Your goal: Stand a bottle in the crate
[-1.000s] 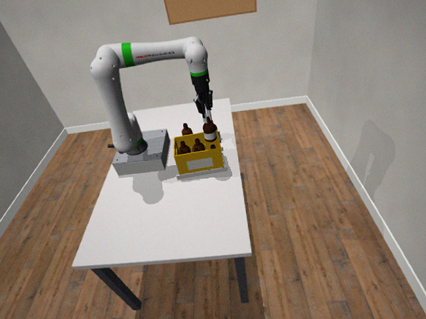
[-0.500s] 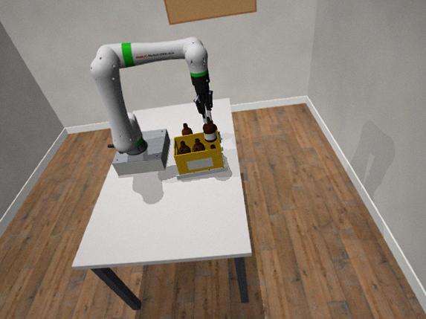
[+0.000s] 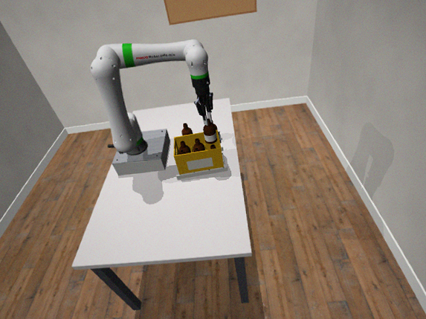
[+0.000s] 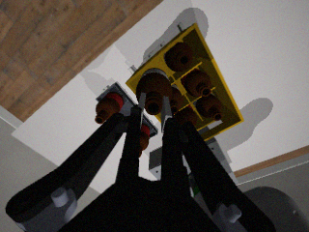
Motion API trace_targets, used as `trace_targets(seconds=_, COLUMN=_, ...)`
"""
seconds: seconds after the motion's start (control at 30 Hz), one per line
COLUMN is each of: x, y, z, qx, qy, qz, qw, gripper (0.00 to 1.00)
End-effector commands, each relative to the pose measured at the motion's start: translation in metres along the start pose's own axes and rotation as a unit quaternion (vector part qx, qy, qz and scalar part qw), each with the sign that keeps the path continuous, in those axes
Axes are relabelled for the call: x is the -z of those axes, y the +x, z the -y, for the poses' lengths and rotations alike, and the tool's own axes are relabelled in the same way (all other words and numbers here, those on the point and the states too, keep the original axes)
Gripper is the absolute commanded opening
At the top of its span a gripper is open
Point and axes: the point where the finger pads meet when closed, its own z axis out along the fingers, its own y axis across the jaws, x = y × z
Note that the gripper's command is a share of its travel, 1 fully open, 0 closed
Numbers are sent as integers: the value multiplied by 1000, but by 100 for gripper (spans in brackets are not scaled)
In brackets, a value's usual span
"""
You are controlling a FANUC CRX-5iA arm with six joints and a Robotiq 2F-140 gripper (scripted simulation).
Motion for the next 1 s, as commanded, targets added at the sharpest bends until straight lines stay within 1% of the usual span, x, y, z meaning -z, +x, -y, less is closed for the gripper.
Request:
trace_targets(seconds=0.0, x=-2, y=0, z=0, qx=0, qy=0, qz=0, qw=1000, gripper=0)
trace_targets(seconds=0.47, x=-18, y=0, z=0, qx=0, qy=0, qz=0, qw=1000, gripper=0)
trace_targets(seconds=0.97, x=-25, y=0, z=0, qx=0, qy=0, qz=0, qw=1000, gripper=0)
